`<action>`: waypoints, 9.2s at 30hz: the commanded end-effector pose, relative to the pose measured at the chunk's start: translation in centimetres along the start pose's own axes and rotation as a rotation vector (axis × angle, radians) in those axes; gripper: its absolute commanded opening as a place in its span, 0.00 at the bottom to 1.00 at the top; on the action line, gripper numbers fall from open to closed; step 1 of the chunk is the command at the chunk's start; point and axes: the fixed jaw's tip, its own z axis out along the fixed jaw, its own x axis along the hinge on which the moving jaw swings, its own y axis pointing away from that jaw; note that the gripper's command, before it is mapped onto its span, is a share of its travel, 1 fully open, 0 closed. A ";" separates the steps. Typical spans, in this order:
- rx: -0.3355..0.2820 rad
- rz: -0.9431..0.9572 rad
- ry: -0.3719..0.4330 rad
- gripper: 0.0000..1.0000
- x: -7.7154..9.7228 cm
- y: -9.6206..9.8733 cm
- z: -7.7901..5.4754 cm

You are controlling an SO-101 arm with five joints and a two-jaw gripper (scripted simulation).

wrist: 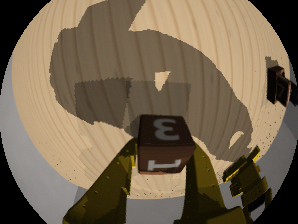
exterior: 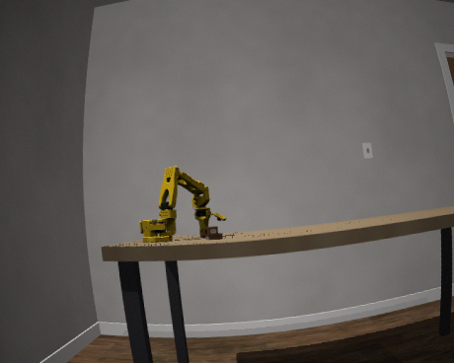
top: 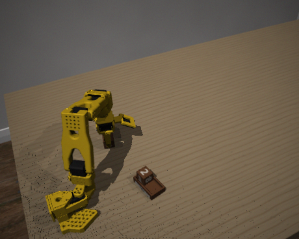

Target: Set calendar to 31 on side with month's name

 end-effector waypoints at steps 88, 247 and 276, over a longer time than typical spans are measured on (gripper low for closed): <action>-0.025 0.002 -0.008 0.36 0.1 0.3 -6.3; 0.249 -1.623 -0.544 0.35 -6.5 -14.1 -13.1; 0.425 -1.929 -0.468 0.35 -6.7 -16.8 -12.3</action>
